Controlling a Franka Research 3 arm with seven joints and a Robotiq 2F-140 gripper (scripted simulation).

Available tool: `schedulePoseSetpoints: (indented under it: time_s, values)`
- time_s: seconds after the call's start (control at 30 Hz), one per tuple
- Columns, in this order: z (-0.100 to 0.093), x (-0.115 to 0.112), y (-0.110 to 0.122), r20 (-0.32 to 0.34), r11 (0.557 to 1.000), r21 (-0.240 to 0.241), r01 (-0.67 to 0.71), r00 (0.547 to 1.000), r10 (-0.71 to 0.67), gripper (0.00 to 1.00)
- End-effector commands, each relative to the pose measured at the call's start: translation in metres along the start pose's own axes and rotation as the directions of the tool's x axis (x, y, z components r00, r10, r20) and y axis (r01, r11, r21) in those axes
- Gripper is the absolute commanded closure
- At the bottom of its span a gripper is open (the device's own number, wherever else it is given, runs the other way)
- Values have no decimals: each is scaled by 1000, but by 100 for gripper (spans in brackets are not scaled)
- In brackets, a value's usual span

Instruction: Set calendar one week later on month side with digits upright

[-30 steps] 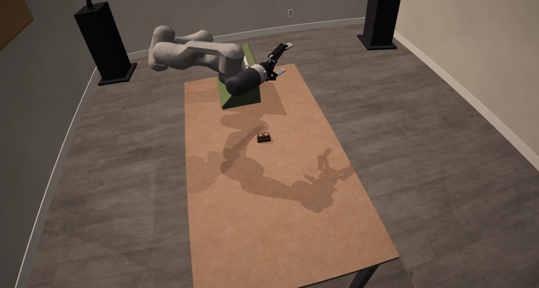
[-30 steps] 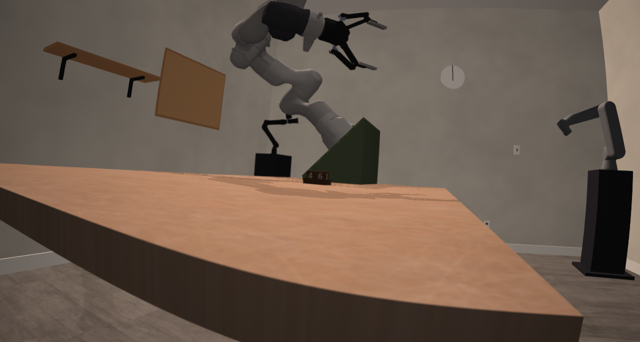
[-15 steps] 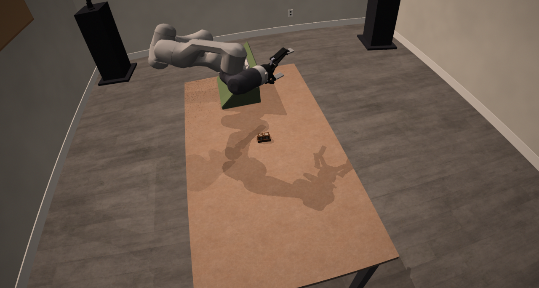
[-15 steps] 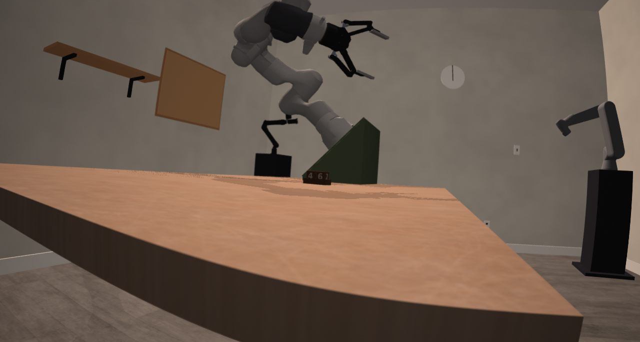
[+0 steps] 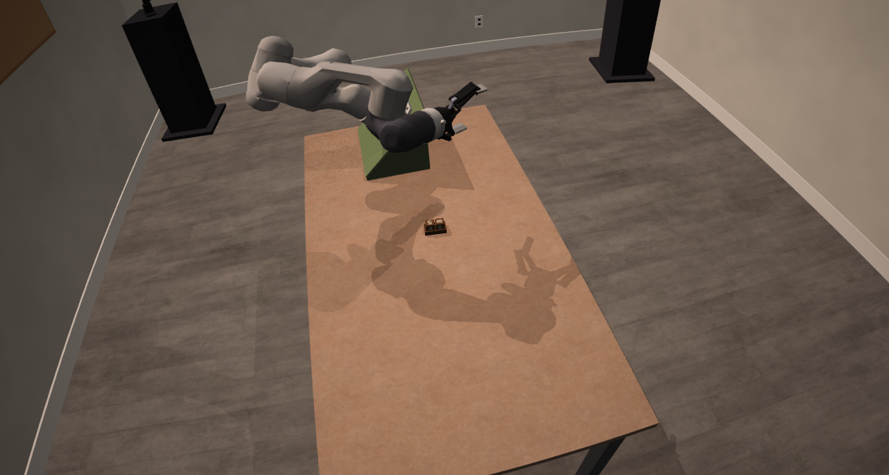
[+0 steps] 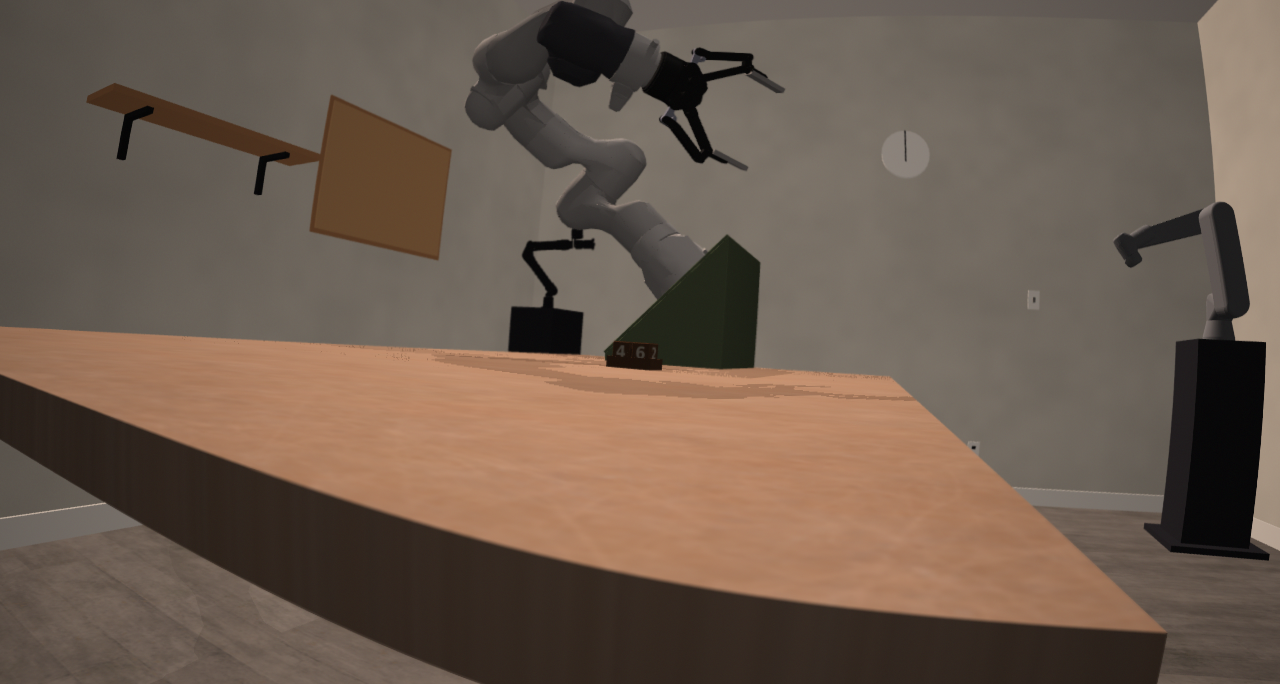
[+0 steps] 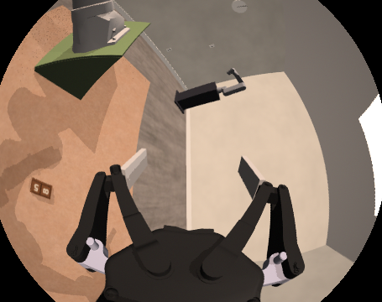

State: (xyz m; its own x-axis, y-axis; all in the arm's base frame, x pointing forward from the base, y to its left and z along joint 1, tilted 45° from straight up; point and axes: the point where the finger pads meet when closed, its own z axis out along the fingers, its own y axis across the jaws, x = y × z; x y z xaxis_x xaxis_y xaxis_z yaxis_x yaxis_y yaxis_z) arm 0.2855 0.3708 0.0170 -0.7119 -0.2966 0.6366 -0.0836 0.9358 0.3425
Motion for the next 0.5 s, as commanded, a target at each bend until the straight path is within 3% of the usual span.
schedulePoseSetpoints:
  time_s: [0.0, 0.07, 0.1, 0.47]
  values:
    - [-1, -1, 0, 6, 1000, 3, -18, 1000, 18, 0]
    - [-1, -1, 0, 6, 1000, 3, -18, 1000, 18, 0]
    - [15, -6, -42, 40, 985, 147, -90, 996, 84, 0]
    - [15, -6, -42, 40, 985, 147, -90, 996, 84, 0]
